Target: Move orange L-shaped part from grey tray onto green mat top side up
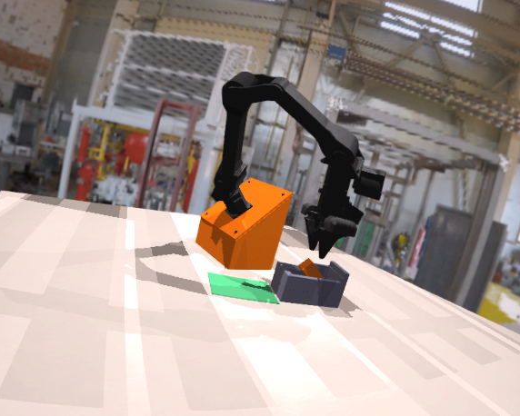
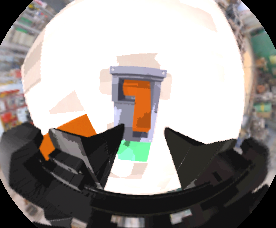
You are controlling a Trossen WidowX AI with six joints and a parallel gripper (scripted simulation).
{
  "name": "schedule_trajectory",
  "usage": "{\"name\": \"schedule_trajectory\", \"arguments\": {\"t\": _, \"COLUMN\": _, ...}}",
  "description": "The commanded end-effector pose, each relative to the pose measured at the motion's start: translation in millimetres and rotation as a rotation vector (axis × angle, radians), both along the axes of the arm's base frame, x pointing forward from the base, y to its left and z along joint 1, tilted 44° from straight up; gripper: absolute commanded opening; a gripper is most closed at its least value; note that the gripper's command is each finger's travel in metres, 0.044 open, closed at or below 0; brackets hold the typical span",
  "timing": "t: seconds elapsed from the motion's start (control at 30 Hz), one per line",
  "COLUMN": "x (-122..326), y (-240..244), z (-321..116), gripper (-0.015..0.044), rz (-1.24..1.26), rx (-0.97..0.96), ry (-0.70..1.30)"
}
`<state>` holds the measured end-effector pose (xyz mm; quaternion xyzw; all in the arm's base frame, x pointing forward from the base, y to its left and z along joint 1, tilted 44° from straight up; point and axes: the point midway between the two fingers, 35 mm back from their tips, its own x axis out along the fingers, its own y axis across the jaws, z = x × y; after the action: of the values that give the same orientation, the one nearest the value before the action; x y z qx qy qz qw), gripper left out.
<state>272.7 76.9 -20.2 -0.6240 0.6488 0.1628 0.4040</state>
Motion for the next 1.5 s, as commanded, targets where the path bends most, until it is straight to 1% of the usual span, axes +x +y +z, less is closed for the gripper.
{"name": "schedule_trajectory", "arguments": {"t": 0.0, "x": -0.6, "y": -4.1, "z": -3.8, "gripper": 0.0280, "rz": 0.008, "rx": -0.008, "ry": 0.005}}
{"name": "schedule_trajectory", "arguments": {"t": 0.93, "x": 3.5, "y": -34.1, "z": -34.3, "gripper": 0.0280, "rz": 0.008, "rx": -0.010, "ry": 0.005}}
{"name": "schedule_trajectory", "arguments": {"t": 1.07, "x": 5.7, "y": -30.9, "z": -31.7, "gripper": 0.0175, "rz": 0.001, "rx": 0.000, "ry": -0.004}}
{"name": "schedule_trajectory", "arguments": {"t": 1.43, "x": 5.7, "y": -30.9, "z": -31.7, "gripper": 0.0102, "rz": 0.001, "rx": 0.000, "ry": -0.004}}
{"name": "schedule_trajectory", "arguments": {"t": 1.47, "x": 5.7, "y": -30.9, "z": -31.7, "gripper": 0.0075, "rz": 0.001, "rx": 0.000, "ry": -0.004}}
